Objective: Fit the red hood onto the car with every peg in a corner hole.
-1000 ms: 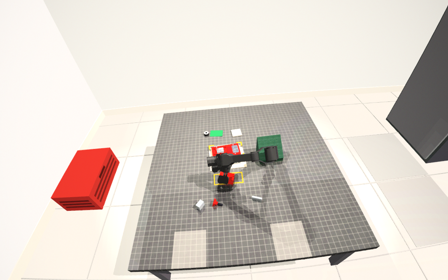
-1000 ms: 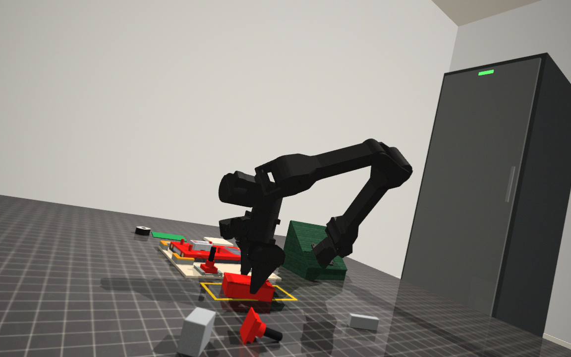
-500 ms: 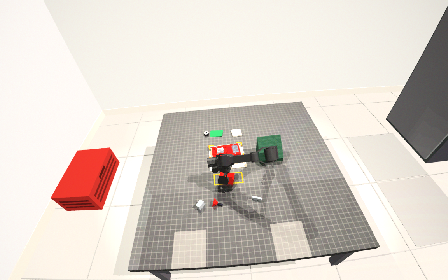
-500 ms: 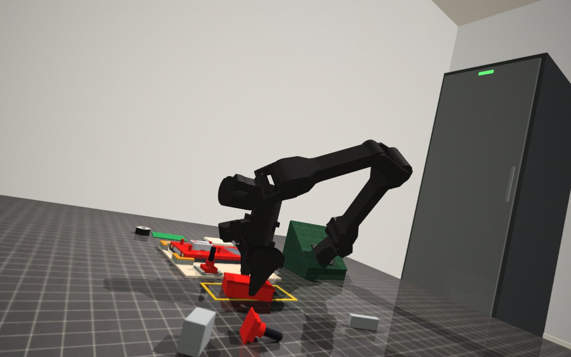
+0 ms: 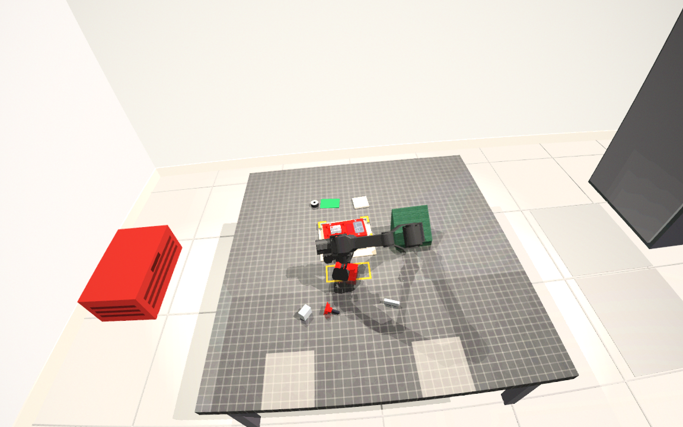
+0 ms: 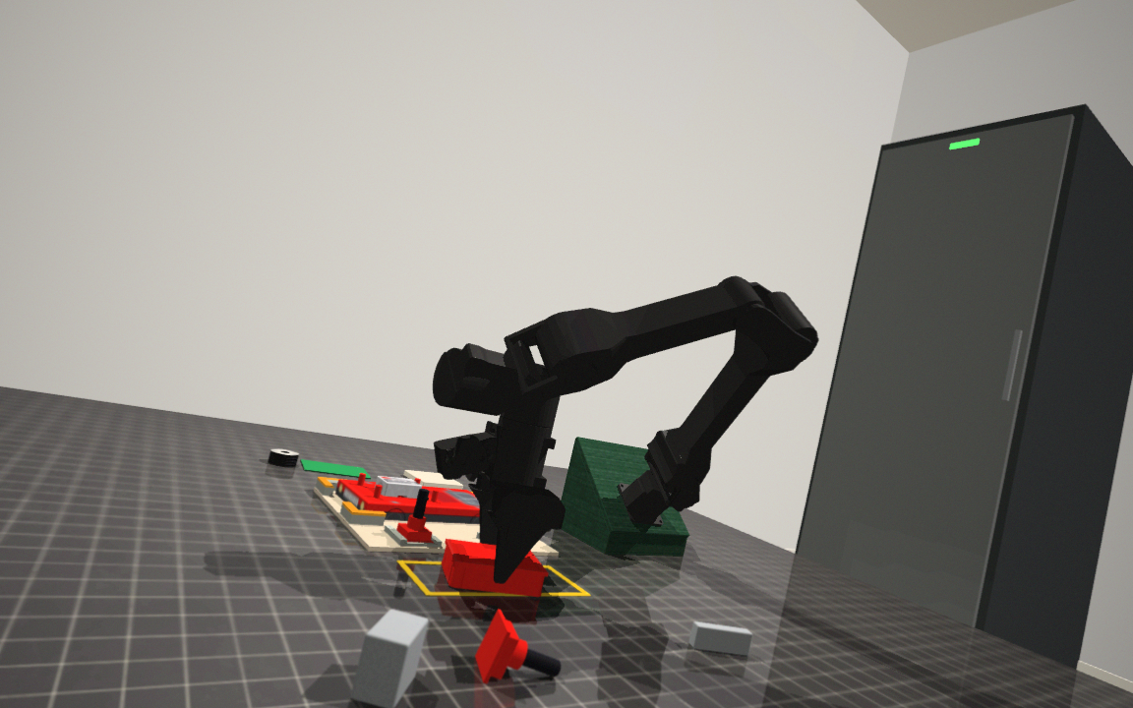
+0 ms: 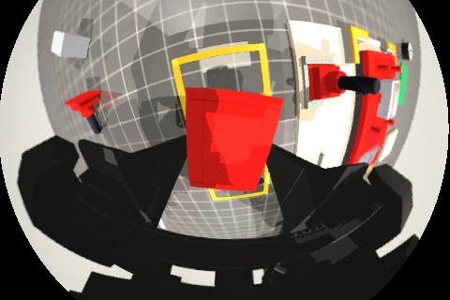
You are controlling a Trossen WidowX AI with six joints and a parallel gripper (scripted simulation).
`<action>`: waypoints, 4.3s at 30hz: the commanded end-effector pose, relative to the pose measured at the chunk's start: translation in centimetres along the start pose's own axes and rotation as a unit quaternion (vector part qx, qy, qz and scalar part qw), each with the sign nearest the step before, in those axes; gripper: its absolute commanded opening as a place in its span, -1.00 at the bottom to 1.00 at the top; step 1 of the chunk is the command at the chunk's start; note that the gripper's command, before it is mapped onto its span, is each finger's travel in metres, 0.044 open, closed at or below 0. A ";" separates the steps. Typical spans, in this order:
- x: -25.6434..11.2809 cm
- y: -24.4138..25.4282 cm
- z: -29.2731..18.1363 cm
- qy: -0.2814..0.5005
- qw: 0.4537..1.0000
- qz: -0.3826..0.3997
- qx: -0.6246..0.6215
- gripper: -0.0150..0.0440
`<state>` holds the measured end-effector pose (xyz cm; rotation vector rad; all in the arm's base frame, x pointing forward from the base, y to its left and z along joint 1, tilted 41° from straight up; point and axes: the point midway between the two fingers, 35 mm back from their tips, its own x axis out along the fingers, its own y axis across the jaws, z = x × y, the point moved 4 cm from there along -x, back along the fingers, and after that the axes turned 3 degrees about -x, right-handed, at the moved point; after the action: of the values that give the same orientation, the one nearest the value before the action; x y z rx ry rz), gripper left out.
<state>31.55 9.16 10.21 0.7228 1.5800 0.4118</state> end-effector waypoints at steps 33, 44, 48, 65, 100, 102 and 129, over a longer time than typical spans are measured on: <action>-9.4 -1.1 1.0 -0.005 1.000 -0.004 -0.008 -0.49; -9.9 -7.8 4.6 -0.010 0.998 -0.022 -0.051 -0.49; -10.0 -10.3 5.5 -0.009 0.997 -0.025 -0.069 -0.49; -9.9 -21.0 7.6 -0.004 0.985 -0.008 -0.172 -0.49; -4.9 -21.6 7.7 -0.005 0.984 -0.007 -0.178 -0.49; -4.9 -21.6 7.7 -0.005 0.984 -0.007 -0.178 -0.49; -4.4 -21.6 7.7 -0.005 0.984 -0.007 -0.178 -0.49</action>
<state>34.62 -10.98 -1.32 0.4320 1.4484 0.6593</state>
